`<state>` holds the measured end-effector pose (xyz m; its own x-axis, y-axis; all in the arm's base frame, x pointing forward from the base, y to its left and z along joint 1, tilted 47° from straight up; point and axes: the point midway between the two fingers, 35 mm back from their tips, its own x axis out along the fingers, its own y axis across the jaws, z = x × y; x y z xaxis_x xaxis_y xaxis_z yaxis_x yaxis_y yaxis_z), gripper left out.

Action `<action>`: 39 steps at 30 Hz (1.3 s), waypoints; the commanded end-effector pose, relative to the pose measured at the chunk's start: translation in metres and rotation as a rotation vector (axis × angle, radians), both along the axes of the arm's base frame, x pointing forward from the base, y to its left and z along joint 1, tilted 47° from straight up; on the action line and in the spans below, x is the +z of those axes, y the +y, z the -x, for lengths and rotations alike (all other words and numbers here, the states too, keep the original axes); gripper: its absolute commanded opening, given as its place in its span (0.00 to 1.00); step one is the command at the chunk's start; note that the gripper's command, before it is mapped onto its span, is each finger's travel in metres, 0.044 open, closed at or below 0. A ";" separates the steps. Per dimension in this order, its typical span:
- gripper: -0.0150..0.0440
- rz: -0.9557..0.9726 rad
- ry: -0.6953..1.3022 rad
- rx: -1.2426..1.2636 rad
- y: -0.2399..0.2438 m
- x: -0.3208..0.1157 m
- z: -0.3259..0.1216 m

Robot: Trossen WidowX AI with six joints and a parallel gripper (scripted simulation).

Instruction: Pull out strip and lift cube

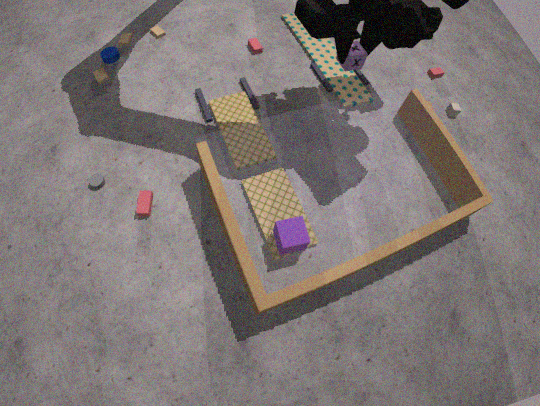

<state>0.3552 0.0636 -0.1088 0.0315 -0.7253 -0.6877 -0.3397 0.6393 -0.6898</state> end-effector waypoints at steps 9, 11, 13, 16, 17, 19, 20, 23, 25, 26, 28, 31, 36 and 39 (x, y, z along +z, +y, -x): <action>0.25 0.002 0.009 -0.006 0.001 0.013 0.028; 0.25 0.002 0.009 -0.006 -0.001 0.014 0.035; 0.25 0.002 0.010 -0.006 -0.002 0.016 0.041; 0.25 0.002 0.010 -0.006 -0.005 0.018 0.050; 0.25 0.002 0.010 -0.006 -0.006 0.019 0.054; 0.25 0.002 0.011 -0.006 -0.007 0.020 0.060; 0.25 0.002 0.011 -0.006 -0.008 0.021 0.064; 0.25 0.003 0.011 -0.006 -0.010 0.022 0.068; 0.25 0.002 0.011 -0.006 -0.009 0.022 0.068; 0.25 0.002 0.011 -0.006 -0.006 0.025 0.068; 0.25 0.001 0.011 -0.006 0.004 0.034 0.068; 0.25 0.001 0.011 -0.006 0.016 0.045 0.069; 0.25 0.001 0.011 -0.006 0.017 0.046 0.069; 0.25 0.001 0.011 -0.006 0.017 0.046 0.069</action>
